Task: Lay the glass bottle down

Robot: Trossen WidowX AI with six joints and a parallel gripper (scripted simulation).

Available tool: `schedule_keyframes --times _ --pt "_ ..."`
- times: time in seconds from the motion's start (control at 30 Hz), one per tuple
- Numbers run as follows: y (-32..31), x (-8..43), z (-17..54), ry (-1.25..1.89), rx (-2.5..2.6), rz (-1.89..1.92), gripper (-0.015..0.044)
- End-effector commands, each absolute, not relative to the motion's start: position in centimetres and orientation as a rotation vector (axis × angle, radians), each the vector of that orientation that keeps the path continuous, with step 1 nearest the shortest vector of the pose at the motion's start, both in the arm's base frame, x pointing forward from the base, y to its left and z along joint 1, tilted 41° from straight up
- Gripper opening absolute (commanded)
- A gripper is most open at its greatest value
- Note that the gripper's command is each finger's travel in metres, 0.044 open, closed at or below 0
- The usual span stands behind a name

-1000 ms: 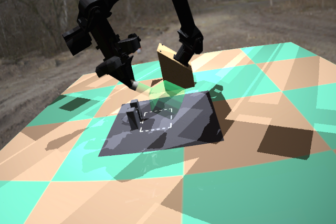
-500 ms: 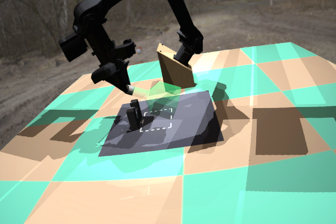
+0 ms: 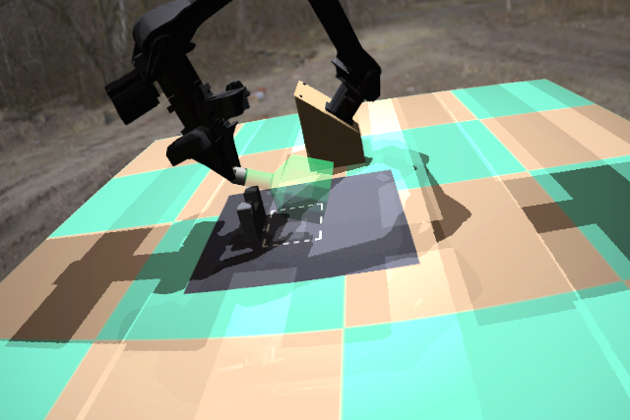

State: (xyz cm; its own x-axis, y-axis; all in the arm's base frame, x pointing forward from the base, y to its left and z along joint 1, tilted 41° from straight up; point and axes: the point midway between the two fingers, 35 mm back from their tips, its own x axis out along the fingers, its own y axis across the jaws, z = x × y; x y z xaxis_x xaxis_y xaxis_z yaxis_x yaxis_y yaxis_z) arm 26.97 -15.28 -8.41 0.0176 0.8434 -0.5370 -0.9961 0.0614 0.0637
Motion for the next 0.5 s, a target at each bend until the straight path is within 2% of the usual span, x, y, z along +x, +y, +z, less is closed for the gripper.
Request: schedule_keyframes --times 0.0,0.47 --pt "-15.23 27.15 -8.79 0.502 -0.381 1.482 0.0107" --pt "-15.20 27.17 -9.70 0.502 -0.376 1.484 0.0107"
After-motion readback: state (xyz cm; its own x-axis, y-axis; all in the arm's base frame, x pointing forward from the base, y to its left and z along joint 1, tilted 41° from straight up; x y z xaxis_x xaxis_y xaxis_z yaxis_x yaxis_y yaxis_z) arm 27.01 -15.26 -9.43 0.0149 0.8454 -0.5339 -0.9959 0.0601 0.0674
